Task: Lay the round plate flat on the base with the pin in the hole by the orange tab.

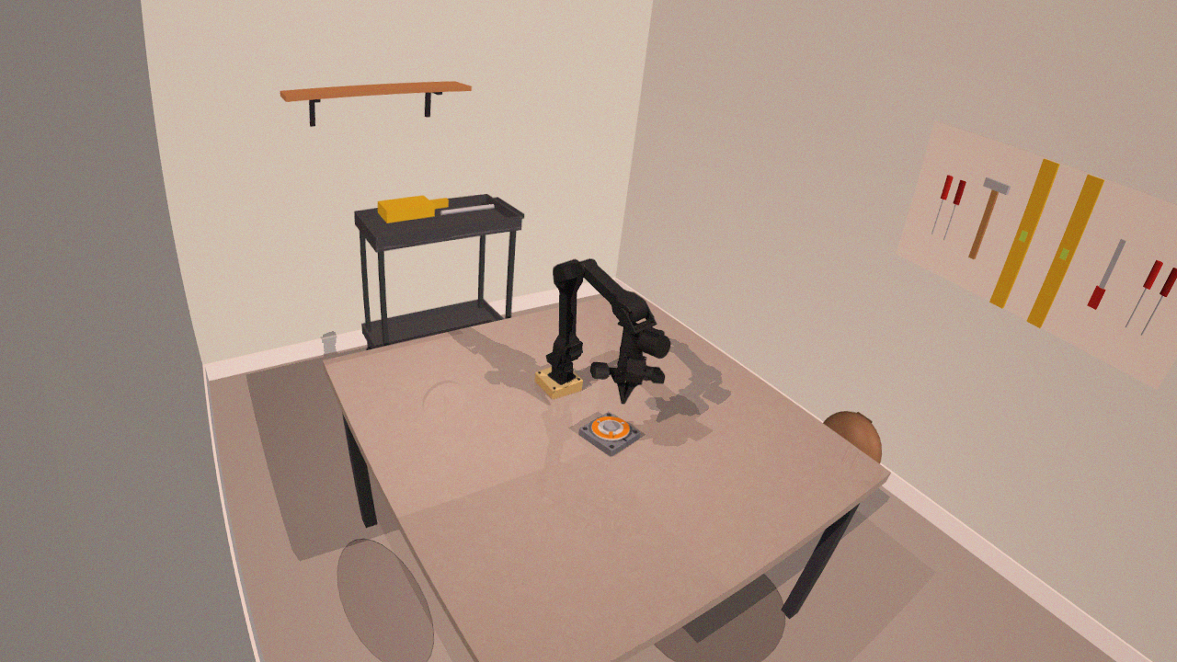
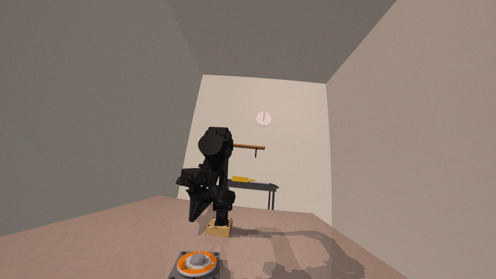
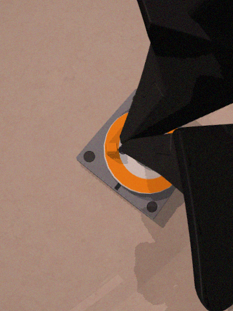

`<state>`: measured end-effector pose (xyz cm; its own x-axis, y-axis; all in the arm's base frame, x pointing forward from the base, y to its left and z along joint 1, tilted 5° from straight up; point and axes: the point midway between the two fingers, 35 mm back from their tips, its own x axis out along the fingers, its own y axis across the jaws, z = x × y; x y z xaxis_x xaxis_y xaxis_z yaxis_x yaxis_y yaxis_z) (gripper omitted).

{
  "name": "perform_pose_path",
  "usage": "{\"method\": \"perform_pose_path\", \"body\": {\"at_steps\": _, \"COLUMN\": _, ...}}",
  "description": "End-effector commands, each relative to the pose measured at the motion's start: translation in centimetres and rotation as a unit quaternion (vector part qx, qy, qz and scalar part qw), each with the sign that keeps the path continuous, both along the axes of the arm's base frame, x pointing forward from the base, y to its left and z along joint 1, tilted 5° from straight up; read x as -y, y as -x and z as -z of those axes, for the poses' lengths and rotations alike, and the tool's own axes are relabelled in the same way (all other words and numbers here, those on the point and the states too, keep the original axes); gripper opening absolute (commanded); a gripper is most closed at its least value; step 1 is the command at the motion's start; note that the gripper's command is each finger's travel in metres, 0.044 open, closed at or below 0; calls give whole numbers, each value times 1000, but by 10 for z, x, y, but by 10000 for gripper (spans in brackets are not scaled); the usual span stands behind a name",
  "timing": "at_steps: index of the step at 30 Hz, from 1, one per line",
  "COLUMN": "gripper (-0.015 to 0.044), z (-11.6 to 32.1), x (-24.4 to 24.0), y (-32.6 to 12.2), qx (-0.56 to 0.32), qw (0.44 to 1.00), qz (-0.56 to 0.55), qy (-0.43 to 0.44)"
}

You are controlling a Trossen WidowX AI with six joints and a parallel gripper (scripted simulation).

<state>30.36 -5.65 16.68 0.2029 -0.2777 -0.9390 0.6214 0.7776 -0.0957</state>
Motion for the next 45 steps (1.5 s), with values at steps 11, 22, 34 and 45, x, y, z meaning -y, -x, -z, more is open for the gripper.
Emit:
{"method": "perform_pose_path", "body": {"at_steps": 11, "gripper": 0, "z": 60, "x": 36, "y": 16, "qx": -128, "qw": 961, "qz": -237, "qy": -66}}
{"method": "perform_pose_path", "body": {"at_steps": 22, "gripper": 0, "z": 89, "x": 40, "y": 16, "qx": -128, "qw": 961, "qz": -237, "qy": -66}}
{"method": "perform_pose_path", "body": {"at_steps": 34, "gripper": 0, "z": 108, "x": 38, "y": 11, "qx": -128, "qw": 961, "qz": -237, "qy": -66}}
{"method": "perform_pose_path", "body": {"at_steps": 45, "gripper": 0, "z": 109, "x": 28, "y": -3, "qx": -128, "qw": 961, "qz": -238, "qy": -66}}
